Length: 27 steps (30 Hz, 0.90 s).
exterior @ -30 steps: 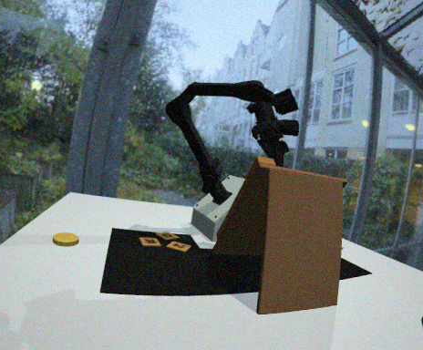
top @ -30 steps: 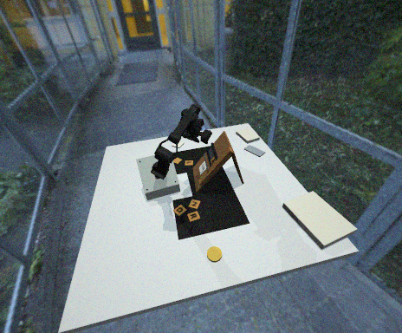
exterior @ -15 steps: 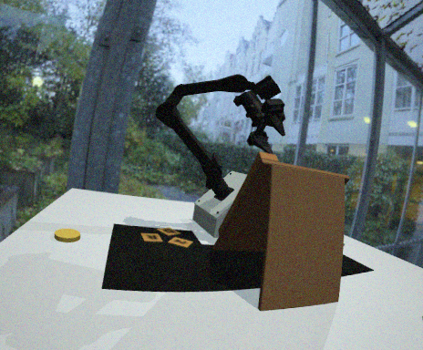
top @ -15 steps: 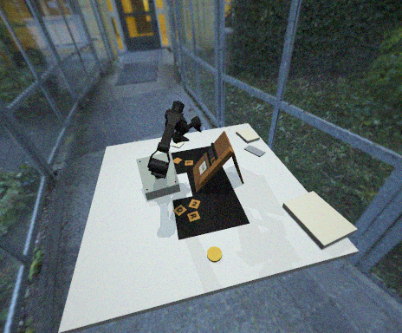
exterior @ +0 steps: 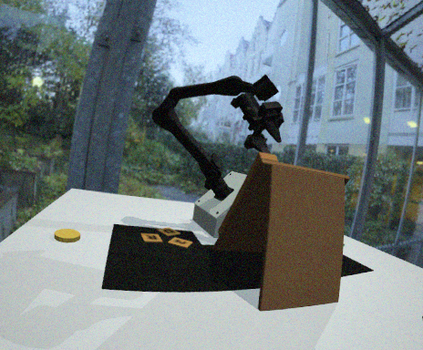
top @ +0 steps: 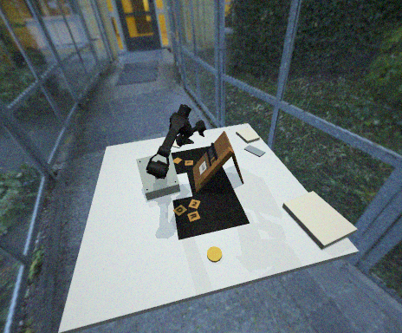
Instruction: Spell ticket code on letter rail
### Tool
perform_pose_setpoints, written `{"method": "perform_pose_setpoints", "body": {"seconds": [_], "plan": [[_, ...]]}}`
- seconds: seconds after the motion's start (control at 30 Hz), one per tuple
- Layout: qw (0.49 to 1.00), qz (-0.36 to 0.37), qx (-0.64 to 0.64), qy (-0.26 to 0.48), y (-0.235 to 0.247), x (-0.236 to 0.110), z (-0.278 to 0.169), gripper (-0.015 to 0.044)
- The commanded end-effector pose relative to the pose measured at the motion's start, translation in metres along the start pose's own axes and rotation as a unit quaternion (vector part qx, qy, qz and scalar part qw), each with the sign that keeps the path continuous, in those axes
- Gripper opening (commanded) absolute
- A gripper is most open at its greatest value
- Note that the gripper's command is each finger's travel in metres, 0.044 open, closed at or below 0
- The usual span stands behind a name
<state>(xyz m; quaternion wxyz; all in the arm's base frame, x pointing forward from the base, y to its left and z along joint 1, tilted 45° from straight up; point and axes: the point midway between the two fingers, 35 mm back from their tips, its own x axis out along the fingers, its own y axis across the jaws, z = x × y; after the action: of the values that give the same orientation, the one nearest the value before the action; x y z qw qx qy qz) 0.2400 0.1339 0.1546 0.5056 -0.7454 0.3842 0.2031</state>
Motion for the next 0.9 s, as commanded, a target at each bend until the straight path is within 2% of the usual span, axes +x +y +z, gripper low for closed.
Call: {"method": "perform_pose_setpoints", "body": {"seconds": [0.0,0.4,0.63,0.87], "plan": [[1.000,0.013,0.024,0.011,-0.005,0.017,-0.028,0.0340],[0.991,0.026,0.111,0.071,-0.007,0.060,-0.140,0.0340],[0.966,0.117,0.156,0.169,0.058,0.087,-0.212,0.0340],[0.922,0.219,0.203,0.246,0.139,0.089,-0.264,0.0340]]}}
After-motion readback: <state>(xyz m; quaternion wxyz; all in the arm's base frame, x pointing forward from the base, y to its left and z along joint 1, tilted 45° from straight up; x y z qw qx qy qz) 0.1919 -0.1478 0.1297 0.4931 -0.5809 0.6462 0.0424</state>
